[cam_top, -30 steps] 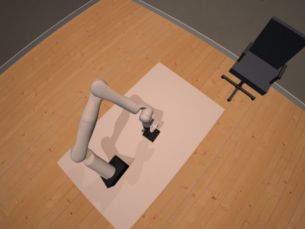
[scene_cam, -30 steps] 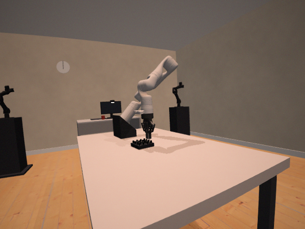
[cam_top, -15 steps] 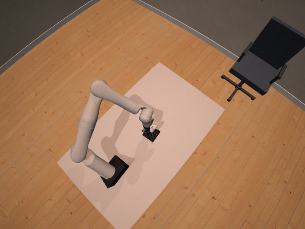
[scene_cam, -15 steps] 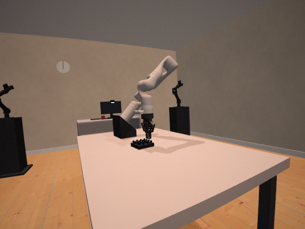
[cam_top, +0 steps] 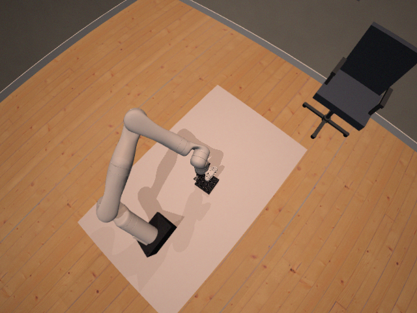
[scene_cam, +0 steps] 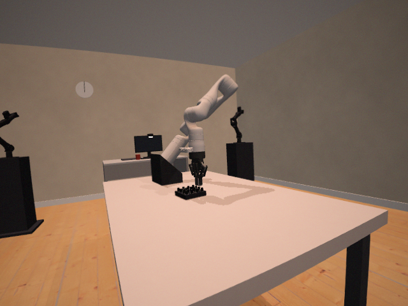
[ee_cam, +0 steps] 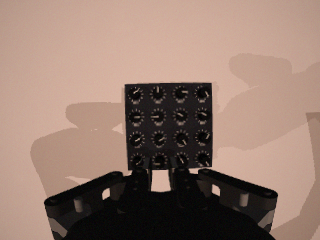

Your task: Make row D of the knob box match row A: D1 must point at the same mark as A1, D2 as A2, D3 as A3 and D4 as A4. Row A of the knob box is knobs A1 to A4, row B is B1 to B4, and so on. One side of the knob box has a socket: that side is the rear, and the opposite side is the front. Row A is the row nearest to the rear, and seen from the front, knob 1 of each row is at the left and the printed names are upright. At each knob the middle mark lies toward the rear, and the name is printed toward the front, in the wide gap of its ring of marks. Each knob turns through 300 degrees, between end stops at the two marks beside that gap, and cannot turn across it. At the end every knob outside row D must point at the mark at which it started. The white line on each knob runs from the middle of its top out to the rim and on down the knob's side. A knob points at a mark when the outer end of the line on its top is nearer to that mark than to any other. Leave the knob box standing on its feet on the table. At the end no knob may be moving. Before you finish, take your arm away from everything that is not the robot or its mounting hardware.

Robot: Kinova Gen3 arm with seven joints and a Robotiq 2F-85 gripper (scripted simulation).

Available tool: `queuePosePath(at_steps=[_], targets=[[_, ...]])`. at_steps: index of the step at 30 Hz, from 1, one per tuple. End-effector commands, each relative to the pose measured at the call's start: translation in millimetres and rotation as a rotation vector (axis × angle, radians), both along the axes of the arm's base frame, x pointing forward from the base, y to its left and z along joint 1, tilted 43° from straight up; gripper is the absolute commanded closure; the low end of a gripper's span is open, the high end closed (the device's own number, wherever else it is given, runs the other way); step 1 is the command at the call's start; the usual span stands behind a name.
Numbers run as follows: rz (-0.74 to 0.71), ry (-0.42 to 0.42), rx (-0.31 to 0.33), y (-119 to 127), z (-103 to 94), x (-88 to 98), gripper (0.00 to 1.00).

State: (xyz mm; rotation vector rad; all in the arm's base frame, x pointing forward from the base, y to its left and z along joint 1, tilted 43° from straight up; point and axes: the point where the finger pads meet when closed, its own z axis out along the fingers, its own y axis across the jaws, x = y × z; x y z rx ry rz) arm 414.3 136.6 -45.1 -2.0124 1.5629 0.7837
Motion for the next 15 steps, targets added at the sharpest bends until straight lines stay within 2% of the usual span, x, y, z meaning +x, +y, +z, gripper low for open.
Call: queuePosePath(at_steps=[1, 15], targets=[[-0.001, -0.001, -0.001, -0.7, 0.4, 0.7, 0.81], [-0.001, -0.001, 0.0, 1.3, -1.7, 0.3, 0.81]])
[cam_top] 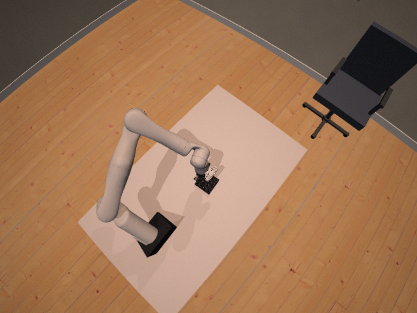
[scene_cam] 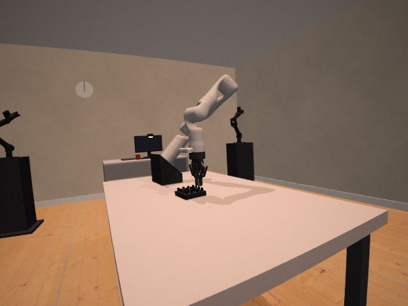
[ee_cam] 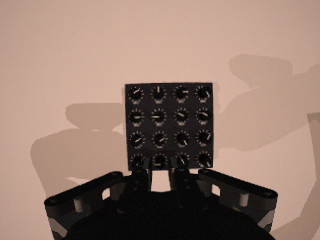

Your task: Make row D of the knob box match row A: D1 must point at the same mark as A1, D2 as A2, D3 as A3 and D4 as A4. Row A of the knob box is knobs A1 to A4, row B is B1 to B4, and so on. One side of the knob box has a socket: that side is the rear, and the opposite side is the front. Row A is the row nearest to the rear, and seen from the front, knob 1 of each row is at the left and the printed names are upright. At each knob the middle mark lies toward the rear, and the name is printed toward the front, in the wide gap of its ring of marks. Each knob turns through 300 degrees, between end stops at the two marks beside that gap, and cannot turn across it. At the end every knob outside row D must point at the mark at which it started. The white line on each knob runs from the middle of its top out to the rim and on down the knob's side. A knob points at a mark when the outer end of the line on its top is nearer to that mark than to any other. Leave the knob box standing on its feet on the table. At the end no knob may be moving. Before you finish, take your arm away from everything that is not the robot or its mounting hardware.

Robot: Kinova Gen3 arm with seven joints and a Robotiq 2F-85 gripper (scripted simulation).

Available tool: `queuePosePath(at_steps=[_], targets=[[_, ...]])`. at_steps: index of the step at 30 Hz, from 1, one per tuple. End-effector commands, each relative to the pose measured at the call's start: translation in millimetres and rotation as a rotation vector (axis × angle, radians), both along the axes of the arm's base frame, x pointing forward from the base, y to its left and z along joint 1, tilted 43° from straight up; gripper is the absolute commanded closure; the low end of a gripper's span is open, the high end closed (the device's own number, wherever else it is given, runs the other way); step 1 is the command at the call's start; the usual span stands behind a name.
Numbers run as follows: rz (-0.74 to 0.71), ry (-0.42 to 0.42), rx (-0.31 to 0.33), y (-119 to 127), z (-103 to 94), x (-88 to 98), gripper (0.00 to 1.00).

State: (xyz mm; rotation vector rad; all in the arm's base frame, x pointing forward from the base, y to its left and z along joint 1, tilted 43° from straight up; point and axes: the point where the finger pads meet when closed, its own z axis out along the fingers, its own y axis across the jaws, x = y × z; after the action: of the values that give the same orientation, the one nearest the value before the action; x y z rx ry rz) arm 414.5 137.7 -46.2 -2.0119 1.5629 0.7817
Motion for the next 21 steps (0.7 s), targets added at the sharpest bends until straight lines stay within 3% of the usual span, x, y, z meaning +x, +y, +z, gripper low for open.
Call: queuePosePath(at_steps=[1, 21], targets=[[0.0, 0.0, 0.0, 0.6, -1.1, -0.1, 0.81], [0.0, 0.0, 0.0, 7.6, -8.6, -1.7, 0.81]])
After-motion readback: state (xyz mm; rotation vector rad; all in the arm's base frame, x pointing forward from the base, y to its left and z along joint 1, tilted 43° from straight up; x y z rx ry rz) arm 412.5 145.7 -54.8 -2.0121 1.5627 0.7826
